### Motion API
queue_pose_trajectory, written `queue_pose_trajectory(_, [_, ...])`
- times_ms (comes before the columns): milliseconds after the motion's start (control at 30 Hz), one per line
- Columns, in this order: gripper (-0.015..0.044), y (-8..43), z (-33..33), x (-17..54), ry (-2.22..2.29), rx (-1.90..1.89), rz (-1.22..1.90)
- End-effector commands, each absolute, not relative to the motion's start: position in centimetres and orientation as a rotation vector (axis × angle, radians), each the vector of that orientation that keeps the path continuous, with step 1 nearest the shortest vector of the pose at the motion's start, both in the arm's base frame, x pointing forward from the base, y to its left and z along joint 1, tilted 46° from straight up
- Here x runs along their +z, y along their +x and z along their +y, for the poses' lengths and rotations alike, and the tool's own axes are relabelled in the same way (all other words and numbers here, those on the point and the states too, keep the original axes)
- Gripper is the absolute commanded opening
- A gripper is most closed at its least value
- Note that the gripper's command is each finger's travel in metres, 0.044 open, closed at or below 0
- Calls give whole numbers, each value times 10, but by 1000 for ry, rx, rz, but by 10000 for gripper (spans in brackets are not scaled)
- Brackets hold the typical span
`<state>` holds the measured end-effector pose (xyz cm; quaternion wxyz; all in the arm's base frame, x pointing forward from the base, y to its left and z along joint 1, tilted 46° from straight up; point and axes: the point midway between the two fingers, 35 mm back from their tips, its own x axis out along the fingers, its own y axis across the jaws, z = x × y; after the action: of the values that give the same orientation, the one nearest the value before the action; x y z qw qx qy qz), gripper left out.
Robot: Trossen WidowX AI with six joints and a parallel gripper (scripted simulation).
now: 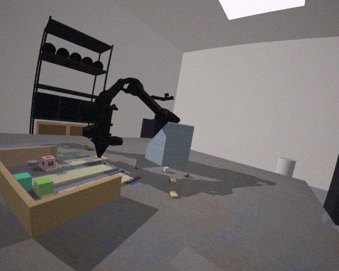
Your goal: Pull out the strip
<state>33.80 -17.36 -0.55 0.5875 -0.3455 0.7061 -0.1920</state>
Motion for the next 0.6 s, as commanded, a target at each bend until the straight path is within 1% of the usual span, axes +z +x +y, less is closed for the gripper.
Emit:
queue_pose_trajectory(0, [0, 326, -178, -7, -802, -446, 1663])
queue_pose_trajectory(567, [0, 301, -181, -1, -803, -446, 1664])
